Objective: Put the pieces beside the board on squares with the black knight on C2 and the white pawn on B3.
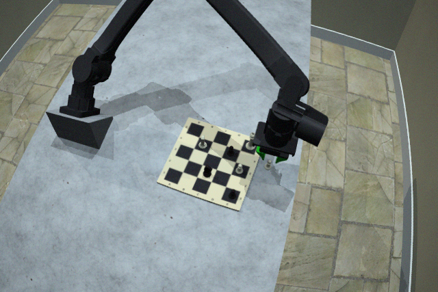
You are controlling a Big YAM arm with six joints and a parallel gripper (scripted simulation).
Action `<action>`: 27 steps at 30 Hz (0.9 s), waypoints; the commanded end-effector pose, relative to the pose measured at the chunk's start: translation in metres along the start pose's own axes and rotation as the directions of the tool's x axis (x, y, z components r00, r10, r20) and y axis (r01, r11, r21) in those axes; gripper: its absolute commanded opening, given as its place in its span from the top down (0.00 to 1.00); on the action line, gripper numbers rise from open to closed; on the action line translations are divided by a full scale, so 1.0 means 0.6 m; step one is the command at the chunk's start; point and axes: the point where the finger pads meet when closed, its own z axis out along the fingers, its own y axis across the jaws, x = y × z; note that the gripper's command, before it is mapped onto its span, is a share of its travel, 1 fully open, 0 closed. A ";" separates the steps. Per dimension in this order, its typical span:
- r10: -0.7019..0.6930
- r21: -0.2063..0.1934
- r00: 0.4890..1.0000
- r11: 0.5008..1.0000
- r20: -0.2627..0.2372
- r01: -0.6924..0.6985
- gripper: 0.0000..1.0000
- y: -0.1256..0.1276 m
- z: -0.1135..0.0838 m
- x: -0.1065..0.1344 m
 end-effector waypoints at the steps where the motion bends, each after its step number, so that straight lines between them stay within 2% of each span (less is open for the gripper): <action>1: 0.006 0.039 1.000 0.999 0.000 -0.006 0.67 -0.014 -0.023 0.027; 27: -0.002 0.048 1.000 0.999 -0.003 0.002 0.67 -0.023 -0.030 0.028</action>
